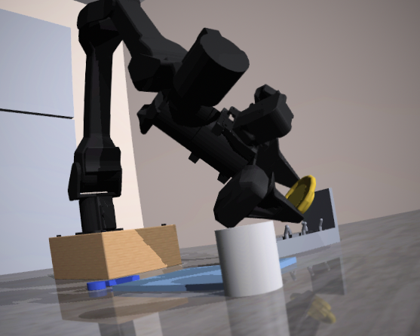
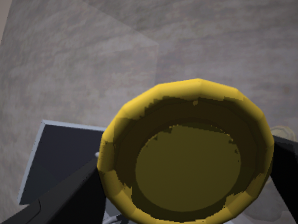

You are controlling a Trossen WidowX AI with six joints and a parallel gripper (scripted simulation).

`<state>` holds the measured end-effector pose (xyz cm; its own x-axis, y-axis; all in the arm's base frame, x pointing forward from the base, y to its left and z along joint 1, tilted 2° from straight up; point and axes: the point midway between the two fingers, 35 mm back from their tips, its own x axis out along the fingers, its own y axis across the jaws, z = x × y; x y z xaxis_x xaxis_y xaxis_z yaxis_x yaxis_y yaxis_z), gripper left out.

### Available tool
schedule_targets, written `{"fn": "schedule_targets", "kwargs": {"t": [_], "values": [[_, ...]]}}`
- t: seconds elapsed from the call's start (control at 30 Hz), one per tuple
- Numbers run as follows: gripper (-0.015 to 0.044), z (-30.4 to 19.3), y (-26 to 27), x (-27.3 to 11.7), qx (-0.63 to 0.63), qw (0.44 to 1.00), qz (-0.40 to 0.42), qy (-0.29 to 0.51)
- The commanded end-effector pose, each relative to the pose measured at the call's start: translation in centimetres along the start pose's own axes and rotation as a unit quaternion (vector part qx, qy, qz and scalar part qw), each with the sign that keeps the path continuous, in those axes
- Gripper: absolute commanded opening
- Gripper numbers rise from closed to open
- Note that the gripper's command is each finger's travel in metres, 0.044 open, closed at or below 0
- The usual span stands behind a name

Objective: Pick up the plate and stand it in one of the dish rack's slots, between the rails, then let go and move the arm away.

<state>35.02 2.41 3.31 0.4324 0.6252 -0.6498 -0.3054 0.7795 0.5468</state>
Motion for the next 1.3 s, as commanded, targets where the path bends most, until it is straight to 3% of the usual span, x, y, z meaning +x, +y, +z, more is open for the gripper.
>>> {"fn": "schedule_targets", "kwargs": {"t": [0.0, 0.47, 0.97, 1.27], "values": [[0.0, -0.4, -0.1, 0.3, -0.044, 0.998, 0.036, -0.031], [0.0, -1.9, 0.7, -0.1, -0.205, 0.958, 0.132, -0.148], [0.0, -5.1, 3.0, -2.5, -0.381, 0.859, 0.2, -0.277], [0.0, -5.5, 3.3, -2.8, -0.397, 0.847, 0.205, -0.289]]}}
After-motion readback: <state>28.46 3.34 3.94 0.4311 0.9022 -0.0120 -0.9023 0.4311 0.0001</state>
